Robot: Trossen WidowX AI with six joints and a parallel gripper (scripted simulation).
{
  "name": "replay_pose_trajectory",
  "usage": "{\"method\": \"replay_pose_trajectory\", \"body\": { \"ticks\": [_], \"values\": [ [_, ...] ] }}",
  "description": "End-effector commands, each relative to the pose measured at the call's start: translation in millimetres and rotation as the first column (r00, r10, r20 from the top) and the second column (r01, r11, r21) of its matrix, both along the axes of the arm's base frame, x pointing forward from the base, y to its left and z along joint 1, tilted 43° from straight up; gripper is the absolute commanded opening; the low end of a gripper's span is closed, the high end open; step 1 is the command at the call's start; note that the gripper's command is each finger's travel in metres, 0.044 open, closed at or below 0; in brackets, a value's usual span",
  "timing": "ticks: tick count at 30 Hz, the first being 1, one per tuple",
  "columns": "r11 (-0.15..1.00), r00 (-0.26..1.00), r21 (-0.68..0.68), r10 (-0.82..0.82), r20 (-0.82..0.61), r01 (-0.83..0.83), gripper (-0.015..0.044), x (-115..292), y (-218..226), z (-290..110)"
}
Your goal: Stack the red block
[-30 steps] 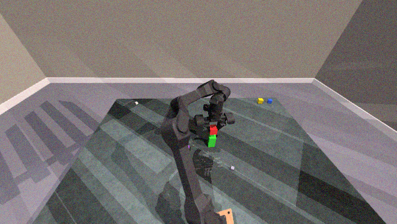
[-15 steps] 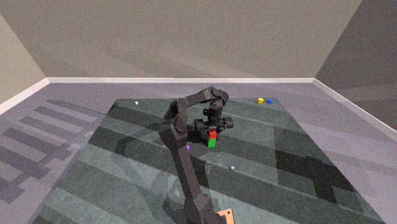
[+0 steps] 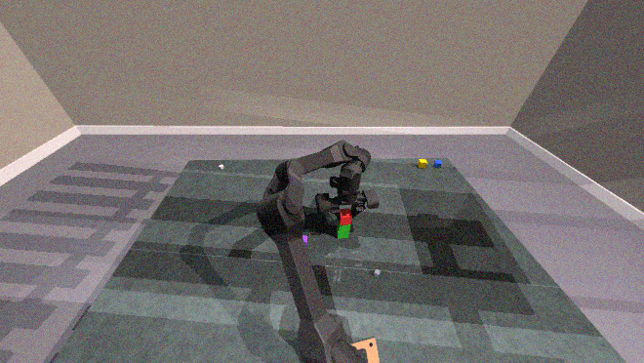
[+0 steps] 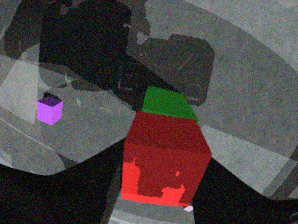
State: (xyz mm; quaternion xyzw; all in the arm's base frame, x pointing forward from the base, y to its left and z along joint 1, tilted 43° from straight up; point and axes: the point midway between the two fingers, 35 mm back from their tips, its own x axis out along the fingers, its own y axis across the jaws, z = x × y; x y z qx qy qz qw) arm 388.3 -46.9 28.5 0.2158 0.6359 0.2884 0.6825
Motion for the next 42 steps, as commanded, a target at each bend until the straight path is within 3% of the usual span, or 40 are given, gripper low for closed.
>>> {"method": "replay_pose_trajectory", "body": {
  "ticks": [1, 7, 24, 42],
  "values": [
    [1.0, 1.0, 0.003, -0.006, -0.001, 0.006, 0.0, 0.5, 0.5, 0.3],
    [1.0, 1.0, 0.003, -0.006, -0.001, 0.006, 0.0, 0.7, -2.1, 2.9],
    [1.0, 1.0, 0.0, 0.0, 0.0, 0.0, 0.044, 0.2, -0.2, 0.1],
    [1.0, 1.0, 0.0, 0.0, 0.0, 0.0, 0.044, 0.2, -0.2, 0.1]
  ]
}}
